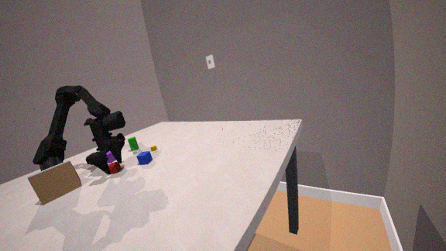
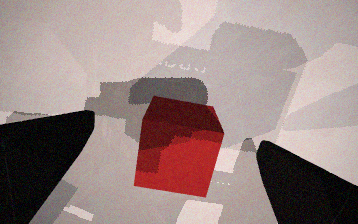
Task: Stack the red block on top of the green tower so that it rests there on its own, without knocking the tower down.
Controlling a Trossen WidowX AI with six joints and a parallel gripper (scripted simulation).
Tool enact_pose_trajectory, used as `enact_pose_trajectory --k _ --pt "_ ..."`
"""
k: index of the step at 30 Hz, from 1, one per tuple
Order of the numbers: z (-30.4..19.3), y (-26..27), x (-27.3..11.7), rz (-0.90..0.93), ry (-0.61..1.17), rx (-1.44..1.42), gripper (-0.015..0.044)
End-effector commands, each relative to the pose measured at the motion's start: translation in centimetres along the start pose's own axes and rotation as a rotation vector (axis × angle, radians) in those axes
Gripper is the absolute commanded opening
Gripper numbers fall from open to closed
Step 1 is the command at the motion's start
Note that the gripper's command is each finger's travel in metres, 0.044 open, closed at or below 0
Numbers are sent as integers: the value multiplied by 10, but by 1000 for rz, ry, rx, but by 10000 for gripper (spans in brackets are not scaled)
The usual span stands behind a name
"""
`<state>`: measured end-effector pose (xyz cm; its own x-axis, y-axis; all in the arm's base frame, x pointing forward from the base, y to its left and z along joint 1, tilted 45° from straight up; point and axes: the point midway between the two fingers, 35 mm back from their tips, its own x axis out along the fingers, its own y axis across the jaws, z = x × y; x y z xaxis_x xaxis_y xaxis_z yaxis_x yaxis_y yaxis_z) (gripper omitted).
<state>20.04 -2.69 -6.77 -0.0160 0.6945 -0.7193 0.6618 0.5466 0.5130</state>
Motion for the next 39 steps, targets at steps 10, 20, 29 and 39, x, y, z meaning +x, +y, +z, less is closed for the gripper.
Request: enact_pose_trajectory --k 10,20,29,39 --pt "-3 -1 6 2 11 7 440" --pt "-3 -1 5 2 11 7 361" --pt "-3 -1 5 2 11 7 125" --pt "-3 -1 0 1 10 7 0"
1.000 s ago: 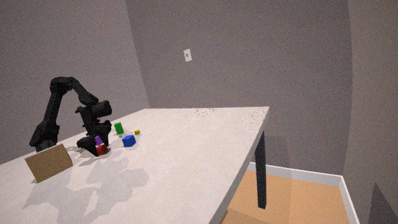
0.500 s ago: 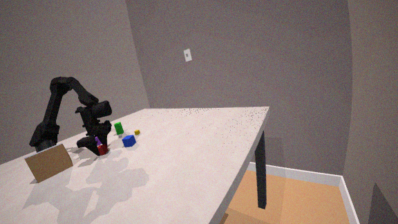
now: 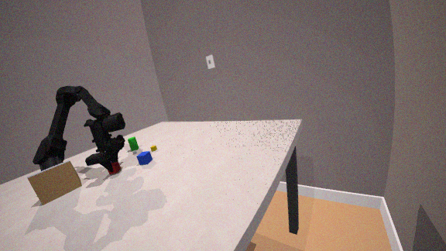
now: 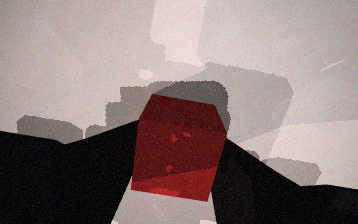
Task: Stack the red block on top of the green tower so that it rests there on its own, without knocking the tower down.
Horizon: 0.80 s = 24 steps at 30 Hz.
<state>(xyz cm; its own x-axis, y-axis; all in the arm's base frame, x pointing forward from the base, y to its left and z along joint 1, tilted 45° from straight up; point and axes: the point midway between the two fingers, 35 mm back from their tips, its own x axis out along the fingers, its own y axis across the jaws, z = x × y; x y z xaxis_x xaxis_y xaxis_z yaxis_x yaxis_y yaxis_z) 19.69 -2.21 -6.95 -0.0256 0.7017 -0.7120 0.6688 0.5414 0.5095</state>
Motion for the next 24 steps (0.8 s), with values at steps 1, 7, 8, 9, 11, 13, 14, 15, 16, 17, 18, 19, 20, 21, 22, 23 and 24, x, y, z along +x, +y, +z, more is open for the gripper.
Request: enact_pose_trajectory --k 1,7,8,9,11,13,14,15,16,17,18,19,20,21,22,23,24 --pt "1 0 -9 0 -4 -2 0" --pt "2 0 -38 -1 -4 -2 0" --pt "2 0 -42 -1 -4 -2 0" --pt "2 0 -47 -1 -5 -2 0" --pt "2 0 -56 -2 -5 -2 0" --pt "2 0 -66 -2 -5 -2 0" --pt "2 -1 -70 -2 -5 -2 0" --pt "2 -1 -75 -2 -5 -2 0" --pt "2 -1 -79 -2 -5 -2 0" --pt "2 -1 -84 -3 -5 -2 0" --pt "2 -1 -89 -3 -5 -2 0" --pt "2 -1 -93 -3 -5 -1 0" --pt "2 -1 -98 -3 -5 -1 0" --pt "2 -1 -102 -3 -5 -1 0" --pt "2 -1 -107 -3 -5 -1 0" --pt "2 -1 -111 -3 -5 -1 0" --pt "2 -1 -114 -3 -5 -1 0"
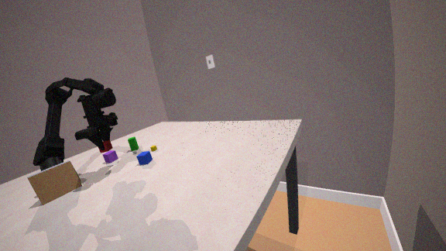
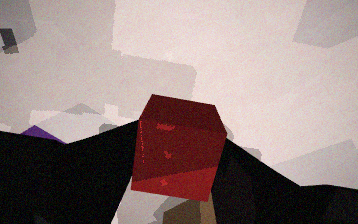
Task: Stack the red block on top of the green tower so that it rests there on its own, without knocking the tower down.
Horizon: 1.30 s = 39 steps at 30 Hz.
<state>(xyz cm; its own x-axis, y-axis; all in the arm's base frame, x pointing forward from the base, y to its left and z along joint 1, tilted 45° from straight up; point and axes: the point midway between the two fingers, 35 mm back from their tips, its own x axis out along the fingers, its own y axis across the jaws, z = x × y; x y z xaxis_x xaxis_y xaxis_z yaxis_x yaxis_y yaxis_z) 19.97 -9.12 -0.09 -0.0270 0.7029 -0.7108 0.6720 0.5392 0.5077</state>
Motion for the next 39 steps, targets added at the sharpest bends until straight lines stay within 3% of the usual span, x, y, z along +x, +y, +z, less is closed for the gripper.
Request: enact_pose_trajectory --k 1,13,39 --pt "0 0 -18 -4 -7 -5 0" --pt "4 9 -21 -8 -12 -3 0" --pt "5 187 -27 -16 -37 -17 0"
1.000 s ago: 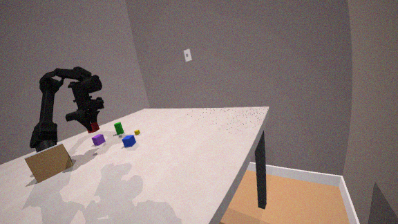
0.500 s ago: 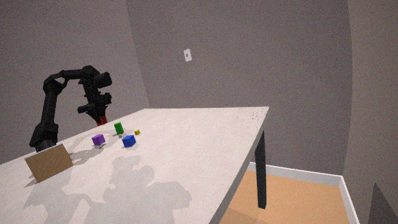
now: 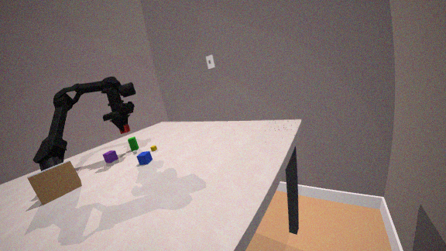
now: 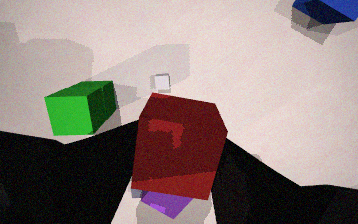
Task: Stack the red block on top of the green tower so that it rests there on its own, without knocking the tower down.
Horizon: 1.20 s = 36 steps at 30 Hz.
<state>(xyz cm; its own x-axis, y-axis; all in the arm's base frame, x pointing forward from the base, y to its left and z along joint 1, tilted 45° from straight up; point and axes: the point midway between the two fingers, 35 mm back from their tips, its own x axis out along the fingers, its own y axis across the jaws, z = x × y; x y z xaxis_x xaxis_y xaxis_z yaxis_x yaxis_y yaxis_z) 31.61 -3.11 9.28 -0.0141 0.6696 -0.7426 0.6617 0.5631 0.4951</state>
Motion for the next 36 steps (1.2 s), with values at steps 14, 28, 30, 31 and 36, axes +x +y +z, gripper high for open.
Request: enact_pose_trajectory --k 14,28,30,31,36 --pt "-31 87 4 33 36 2 0" --pt "-32 88 32 34 36 2 0" --pt "-32 89 39 34 36 2 0" --pt "-32 89 43 34 36 2 0" --pt "-33 89 51 35 36 2 0"
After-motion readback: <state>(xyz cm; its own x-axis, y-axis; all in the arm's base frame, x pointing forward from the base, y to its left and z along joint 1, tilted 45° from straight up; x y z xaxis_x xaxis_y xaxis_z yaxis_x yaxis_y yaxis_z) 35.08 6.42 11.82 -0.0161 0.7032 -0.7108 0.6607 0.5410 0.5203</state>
